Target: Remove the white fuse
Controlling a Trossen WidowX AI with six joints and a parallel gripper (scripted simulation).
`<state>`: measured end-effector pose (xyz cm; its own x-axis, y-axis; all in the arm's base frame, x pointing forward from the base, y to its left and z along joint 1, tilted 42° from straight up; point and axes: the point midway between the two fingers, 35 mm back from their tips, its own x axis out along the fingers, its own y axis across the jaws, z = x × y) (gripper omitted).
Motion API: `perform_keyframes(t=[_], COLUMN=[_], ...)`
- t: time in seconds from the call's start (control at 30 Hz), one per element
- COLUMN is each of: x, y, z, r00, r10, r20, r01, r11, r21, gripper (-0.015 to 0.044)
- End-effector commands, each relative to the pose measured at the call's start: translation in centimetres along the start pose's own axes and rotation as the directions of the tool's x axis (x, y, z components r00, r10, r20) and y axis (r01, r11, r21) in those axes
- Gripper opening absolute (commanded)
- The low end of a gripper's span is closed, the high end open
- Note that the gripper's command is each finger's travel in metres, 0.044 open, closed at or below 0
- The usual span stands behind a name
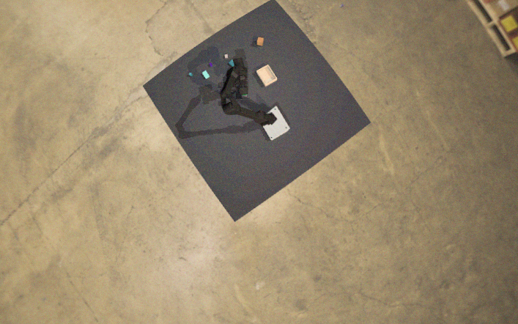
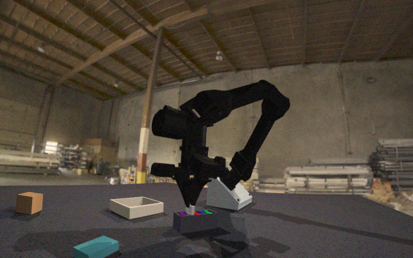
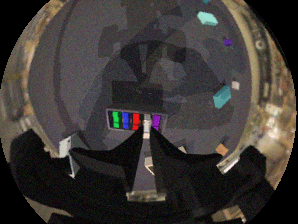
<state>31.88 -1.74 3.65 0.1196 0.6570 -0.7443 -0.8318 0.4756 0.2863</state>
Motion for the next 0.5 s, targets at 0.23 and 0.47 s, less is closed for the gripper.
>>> perform_keyframes(t=[0.23, 0.47], x=[-0.60, -0.95], y=[0.02, 0.03], z=[-0.05, -0.04], r00=[1.000, 1.000], r10=[0.000, 0.000], r20=[-0.005, -0.004], r01=[0.000, 0.000], r11=[1.000, 1.000], r21=[-0.005, -0.005], gripper=[0.0000, 0.0000])
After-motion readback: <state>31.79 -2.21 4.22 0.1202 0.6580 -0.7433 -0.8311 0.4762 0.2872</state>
